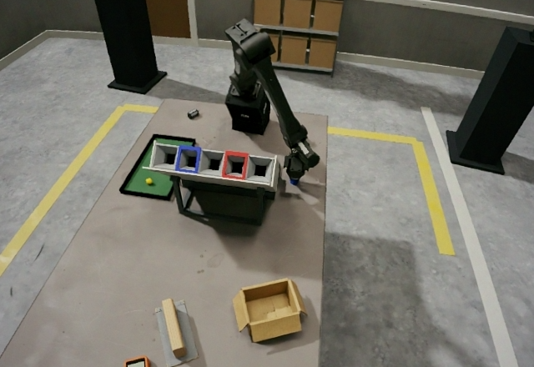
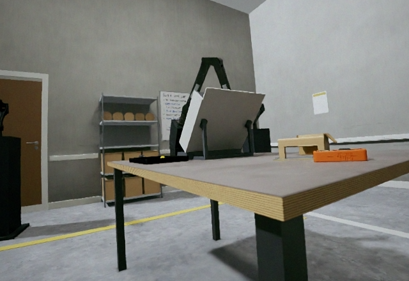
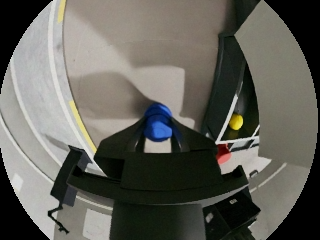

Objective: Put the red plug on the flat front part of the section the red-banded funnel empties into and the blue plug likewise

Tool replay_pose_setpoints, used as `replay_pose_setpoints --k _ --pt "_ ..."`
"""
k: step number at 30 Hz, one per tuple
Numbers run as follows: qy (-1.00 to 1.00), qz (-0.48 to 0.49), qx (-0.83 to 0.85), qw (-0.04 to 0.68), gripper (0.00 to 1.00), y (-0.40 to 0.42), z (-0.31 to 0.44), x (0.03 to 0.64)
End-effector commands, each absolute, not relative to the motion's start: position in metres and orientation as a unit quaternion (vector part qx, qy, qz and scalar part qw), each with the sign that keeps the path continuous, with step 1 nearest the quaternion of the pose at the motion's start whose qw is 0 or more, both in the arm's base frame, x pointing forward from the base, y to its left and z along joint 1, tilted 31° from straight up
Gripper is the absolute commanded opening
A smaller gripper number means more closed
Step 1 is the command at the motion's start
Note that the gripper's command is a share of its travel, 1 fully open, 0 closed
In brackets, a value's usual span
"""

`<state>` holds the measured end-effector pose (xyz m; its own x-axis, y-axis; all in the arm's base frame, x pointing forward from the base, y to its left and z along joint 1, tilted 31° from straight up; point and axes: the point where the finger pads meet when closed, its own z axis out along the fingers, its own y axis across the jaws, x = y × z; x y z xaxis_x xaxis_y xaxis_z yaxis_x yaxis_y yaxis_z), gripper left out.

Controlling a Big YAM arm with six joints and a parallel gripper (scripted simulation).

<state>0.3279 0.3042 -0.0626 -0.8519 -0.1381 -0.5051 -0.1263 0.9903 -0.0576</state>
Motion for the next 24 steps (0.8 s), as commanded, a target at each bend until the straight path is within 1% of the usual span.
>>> replay_pose_setpoints --k 1,14,24 --pt "0.963 -0.015 -0.068 0.26 0.0 0.3 -0.069 0.33" --pt "0.963 -0.016 -0.068 0.259 0.0 0.299 -0.069 0.329" --pt "0.961 -0.006 -0.07 0.266 0.0 0.309 -0.049 0.319"
